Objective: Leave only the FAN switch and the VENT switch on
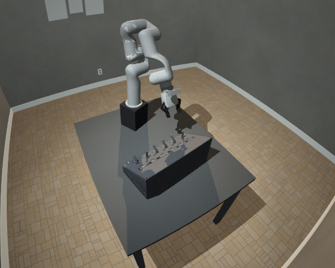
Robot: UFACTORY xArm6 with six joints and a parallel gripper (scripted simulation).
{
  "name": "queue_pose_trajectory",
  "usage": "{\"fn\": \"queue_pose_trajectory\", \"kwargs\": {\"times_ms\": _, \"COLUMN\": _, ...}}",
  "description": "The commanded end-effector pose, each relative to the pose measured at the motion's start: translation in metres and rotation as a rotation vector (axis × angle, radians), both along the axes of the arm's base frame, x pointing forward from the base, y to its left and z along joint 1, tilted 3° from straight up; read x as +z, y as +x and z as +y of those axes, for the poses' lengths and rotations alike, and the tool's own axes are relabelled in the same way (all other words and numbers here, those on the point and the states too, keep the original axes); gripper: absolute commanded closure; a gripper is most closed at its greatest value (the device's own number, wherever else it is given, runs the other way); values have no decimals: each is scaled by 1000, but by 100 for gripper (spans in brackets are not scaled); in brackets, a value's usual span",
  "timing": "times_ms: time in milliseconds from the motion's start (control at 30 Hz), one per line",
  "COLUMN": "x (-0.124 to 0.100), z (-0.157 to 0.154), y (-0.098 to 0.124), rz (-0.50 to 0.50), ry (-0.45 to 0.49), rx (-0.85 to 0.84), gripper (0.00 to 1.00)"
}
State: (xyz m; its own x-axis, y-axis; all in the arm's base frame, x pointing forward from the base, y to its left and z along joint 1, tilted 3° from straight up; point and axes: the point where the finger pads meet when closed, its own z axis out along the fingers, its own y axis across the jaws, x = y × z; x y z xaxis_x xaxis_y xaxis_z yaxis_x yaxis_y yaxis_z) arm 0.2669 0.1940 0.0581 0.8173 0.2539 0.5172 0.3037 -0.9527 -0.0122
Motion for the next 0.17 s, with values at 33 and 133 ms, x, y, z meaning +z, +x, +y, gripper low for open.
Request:
{"fn": "queue_pose_trajectory", "kwargs": {"times_ms": 33, "x": 1, "z": 1, "y": 1, "rz": -2, "ry": 1, "rx": 0, "gripper": 0}}
{"fn": "queue_pose_trajectory", "kwargs": {"times_ms": 133, "x": 1, "z": 1, "y": 1, "rz": -2, "ry": 1, "rx": 0, "gripper": 0}}
